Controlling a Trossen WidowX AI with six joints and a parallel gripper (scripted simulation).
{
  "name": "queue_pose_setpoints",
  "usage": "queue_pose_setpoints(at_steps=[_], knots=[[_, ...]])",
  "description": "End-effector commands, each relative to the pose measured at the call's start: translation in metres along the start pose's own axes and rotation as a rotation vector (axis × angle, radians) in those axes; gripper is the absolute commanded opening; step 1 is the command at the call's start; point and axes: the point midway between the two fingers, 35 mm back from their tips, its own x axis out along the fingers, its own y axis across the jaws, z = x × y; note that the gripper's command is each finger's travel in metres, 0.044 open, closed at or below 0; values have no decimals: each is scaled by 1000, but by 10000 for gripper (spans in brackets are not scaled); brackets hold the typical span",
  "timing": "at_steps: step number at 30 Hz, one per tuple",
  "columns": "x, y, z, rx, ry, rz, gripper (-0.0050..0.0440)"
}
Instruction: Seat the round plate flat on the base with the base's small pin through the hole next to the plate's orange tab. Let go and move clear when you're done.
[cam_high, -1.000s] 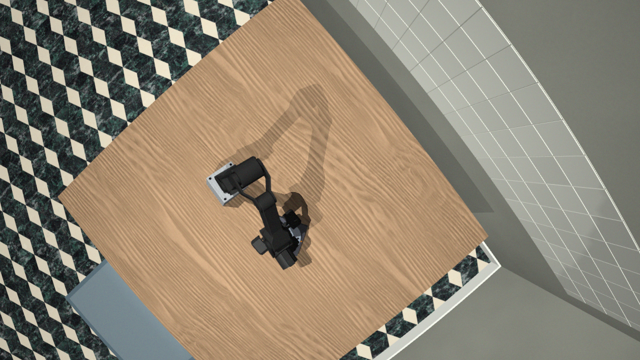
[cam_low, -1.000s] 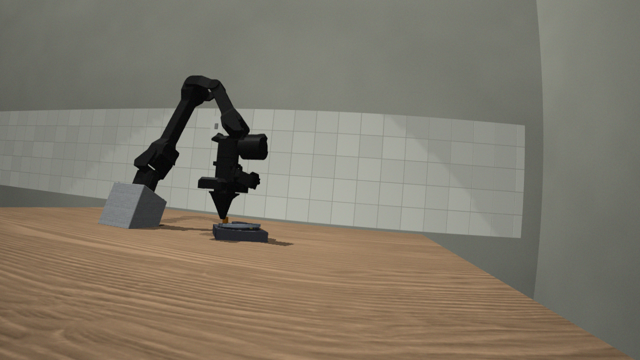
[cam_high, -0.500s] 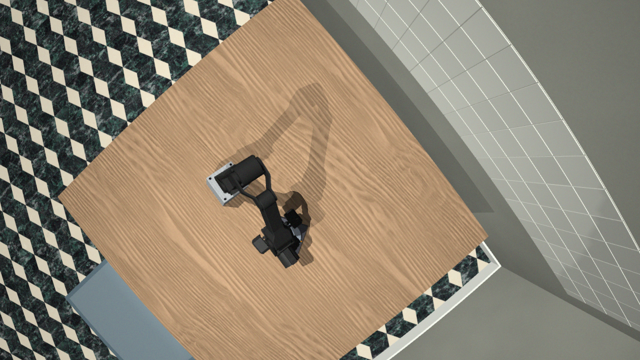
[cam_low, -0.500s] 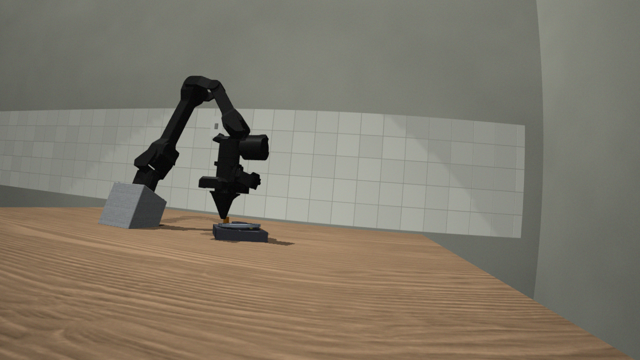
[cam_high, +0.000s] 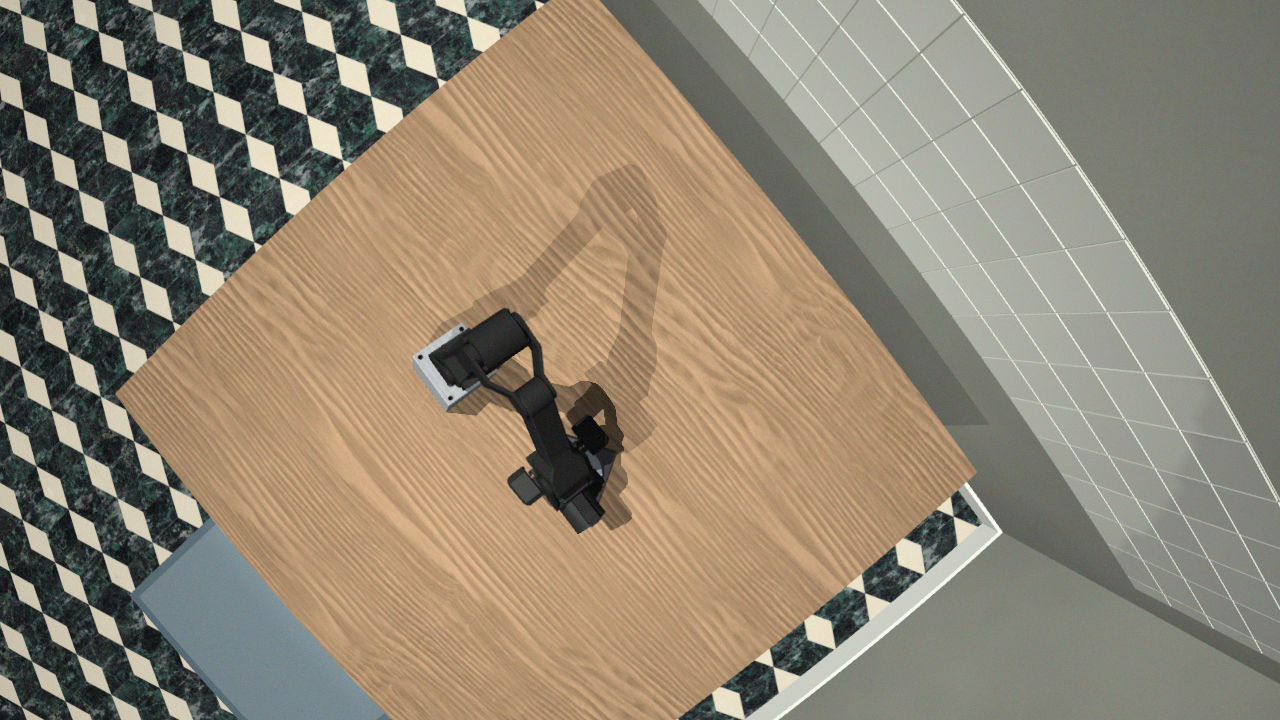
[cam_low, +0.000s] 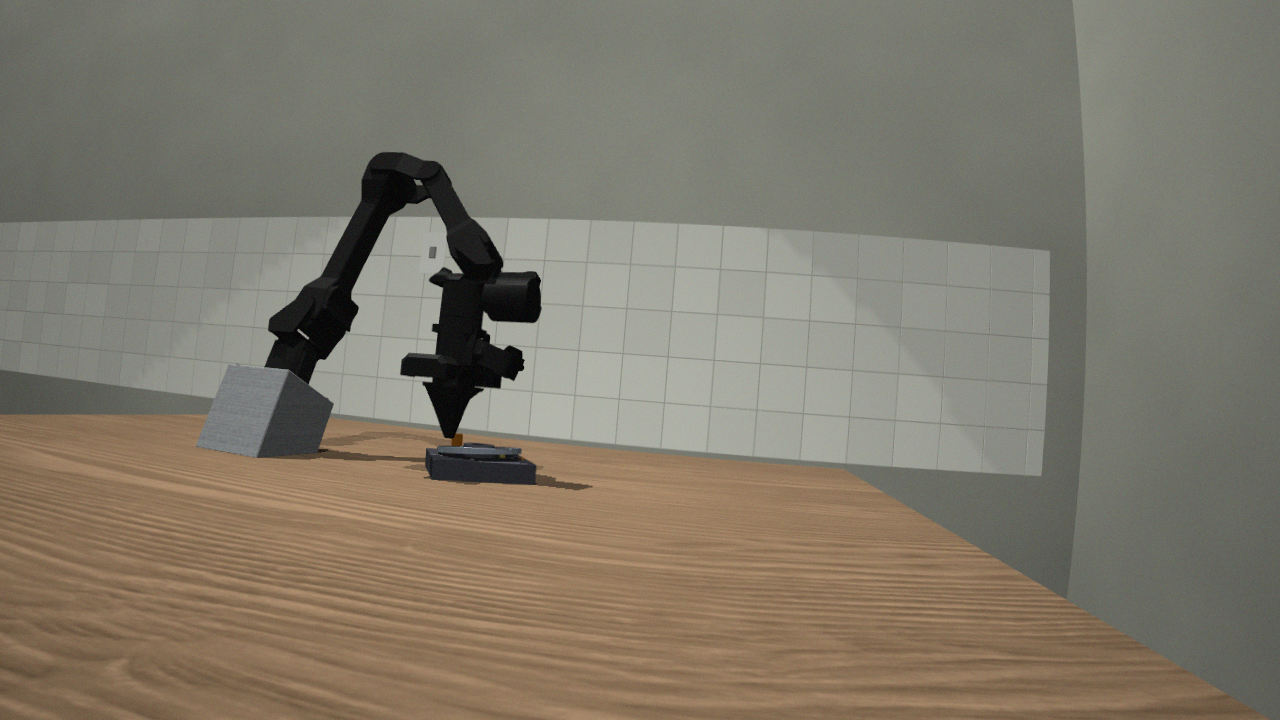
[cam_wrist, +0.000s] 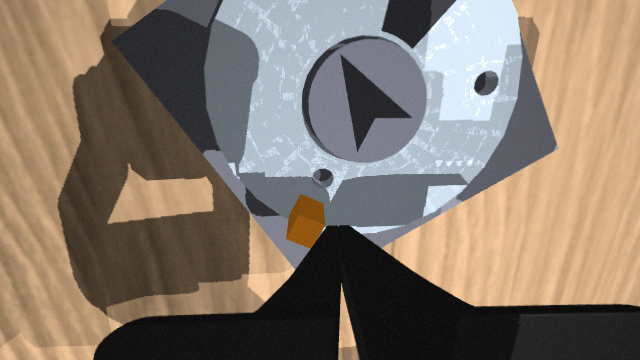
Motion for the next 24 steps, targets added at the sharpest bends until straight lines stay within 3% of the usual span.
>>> queue_pose_setpoints(at_steps=[1, 24], knots=[[-2, 16, 7, -30, -16, 34, -50], [-3, 25, 13, -28, -9, 34, -50]])
